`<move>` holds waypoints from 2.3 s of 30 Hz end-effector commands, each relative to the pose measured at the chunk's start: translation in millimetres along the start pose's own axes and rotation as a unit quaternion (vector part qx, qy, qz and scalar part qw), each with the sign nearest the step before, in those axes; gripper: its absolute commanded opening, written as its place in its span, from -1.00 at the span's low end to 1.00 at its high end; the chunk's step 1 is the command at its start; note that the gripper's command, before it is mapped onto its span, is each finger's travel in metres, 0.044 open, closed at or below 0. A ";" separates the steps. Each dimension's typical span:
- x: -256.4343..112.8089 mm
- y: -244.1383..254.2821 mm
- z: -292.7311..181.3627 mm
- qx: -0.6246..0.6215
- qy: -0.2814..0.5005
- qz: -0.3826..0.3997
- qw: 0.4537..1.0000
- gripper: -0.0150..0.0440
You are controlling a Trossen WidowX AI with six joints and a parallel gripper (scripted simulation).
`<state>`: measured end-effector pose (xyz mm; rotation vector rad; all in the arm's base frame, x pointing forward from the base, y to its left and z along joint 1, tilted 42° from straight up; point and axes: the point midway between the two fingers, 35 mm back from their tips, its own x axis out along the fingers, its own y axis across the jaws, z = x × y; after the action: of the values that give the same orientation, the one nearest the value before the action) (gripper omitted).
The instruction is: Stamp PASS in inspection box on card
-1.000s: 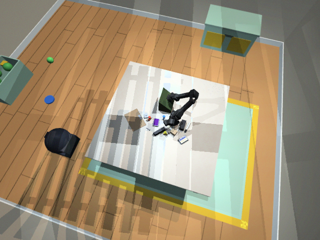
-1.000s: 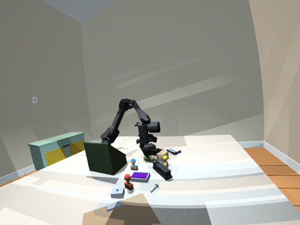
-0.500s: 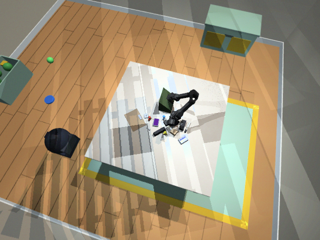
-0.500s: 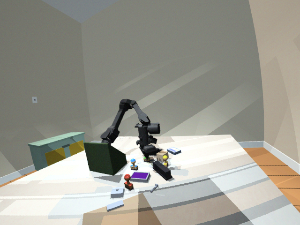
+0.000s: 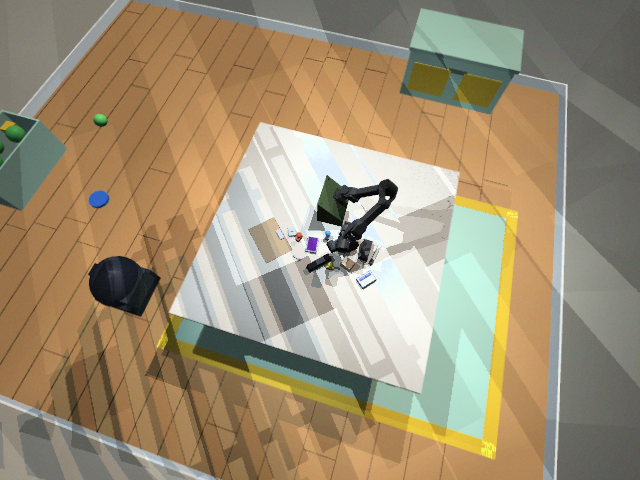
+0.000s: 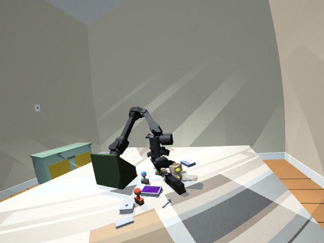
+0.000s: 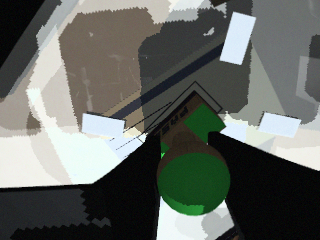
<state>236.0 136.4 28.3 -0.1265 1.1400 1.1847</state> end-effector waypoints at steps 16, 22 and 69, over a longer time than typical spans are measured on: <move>3.5 0.4 0.3 0.001 -0.001 0.001 1.000 -0.49; 3.5 0.4 0.3 0.001 -0.001 0.001 1.000 -0.49; -26.9 -1.9 0.9 0.001 0.001 0.000 1.000 -0.49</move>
<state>238.9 121.8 43.9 -0.1227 1.1466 1.1839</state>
